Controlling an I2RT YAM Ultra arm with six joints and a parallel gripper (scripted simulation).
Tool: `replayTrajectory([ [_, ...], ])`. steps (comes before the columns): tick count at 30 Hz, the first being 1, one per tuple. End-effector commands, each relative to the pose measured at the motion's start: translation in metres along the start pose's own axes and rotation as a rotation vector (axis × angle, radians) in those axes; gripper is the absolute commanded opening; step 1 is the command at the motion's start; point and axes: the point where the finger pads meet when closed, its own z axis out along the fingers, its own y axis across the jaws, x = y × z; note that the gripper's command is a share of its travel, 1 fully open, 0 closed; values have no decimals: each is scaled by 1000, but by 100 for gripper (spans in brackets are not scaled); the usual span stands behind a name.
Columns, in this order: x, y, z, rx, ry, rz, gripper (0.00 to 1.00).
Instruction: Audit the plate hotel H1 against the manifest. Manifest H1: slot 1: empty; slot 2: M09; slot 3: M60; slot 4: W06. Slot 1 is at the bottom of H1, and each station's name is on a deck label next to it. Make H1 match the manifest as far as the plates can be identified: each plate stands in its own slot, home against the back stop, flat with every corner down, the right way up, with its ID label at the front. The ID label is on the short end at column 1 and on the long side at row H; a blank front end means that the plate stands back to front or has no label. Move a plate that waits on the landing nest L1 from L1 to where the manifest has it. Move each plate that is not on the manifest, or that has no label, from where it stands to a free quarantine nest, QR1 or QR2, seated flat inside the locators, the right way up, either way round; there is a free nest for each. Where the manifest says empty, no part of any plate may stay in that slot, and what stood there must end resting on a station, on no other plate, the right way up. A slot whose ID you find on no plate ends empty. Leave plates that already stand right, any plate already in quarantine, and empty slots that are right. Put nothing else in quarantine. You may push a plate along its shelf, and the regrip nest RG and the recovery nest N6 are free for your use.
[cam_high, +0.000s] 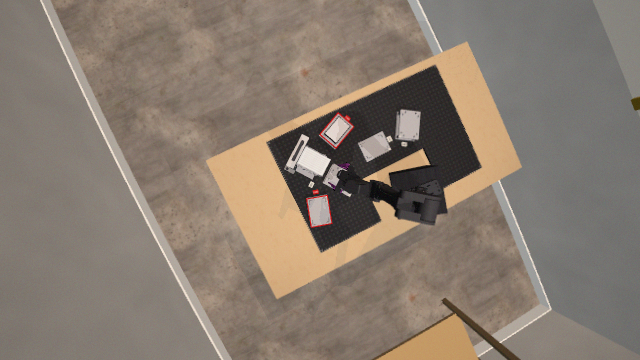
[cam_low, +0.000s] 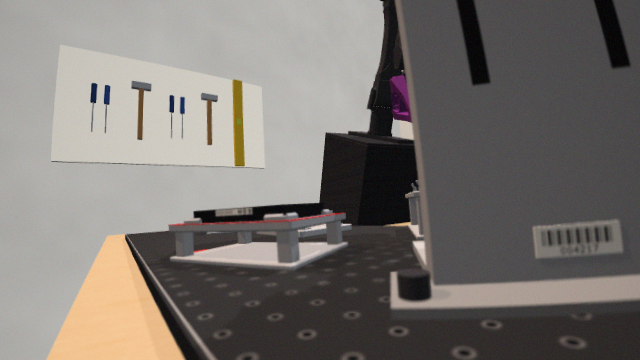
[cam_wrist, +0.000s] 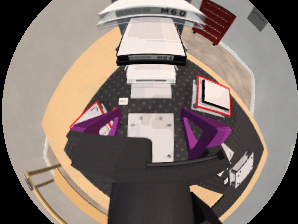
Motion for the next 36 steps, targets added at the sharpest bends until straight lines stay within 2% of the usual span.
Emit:
replayTrajectory([
  [1,-2,0,0,1,-1,0,100],
  [21,16,0,-18,1,0,0,100],
  [36,33,0,-4,1,0,0,100],
])
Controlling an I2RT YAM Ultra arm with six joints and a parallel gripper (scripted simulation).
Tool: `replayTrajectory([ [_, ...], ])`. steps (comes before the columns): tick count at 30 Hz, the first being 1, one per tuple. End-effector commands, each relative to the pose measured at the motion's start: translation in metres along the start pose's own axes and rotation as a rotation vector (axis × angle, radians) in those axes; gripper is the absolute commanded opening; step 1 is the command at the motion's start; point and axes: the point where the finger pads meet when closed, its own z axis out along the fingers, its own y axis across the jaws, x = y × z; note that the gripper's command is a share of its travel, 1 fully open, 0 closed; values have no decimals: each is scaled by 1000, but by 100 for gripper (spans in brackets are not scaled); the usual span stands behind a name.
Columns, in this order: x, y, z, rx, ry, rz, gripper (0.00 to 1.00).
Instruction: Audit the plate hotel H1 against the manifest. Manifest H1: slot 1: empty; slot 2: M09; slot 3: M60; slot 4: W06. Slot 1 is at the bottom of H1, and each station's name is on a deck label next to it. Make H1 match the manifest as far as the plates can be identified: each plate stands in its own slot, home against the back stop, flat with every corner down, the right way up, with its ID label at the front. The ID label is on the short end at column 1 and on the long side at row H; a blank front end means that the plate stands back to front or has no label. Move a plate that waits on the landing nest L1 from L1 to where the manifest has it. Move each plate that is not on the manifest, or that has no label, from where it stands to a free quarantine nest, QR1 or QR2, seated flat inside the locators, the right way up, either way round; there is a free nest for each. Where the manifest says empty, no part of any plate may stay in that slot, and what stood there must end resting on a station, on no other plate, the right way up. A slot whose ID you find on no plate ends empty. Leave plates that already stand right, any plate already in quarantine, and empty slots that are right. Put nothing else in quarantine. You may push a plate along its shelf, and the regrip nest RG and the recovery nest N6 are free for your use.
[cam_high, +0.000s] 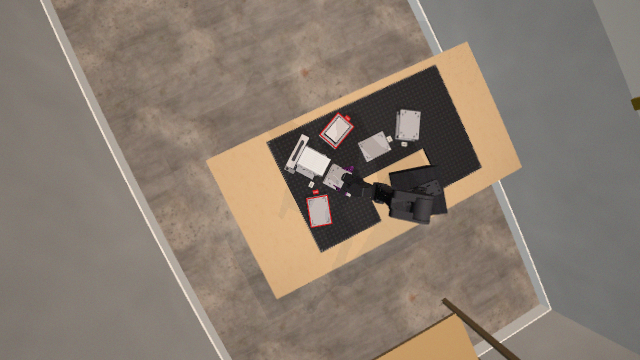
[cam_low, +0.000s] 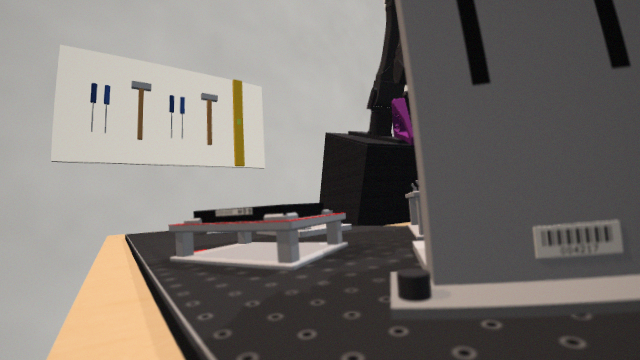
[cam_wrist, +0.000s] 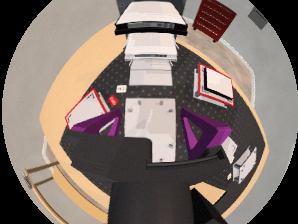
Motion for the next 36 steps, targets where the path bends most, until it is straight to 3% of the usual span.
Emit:
replayTrajectory([
  [1,-5,1,2,-1,-29,6,100],
  [18,14,1,18,-1,-29,6,100],
  [36,-2,1,40,-1,-30,6,100],
])
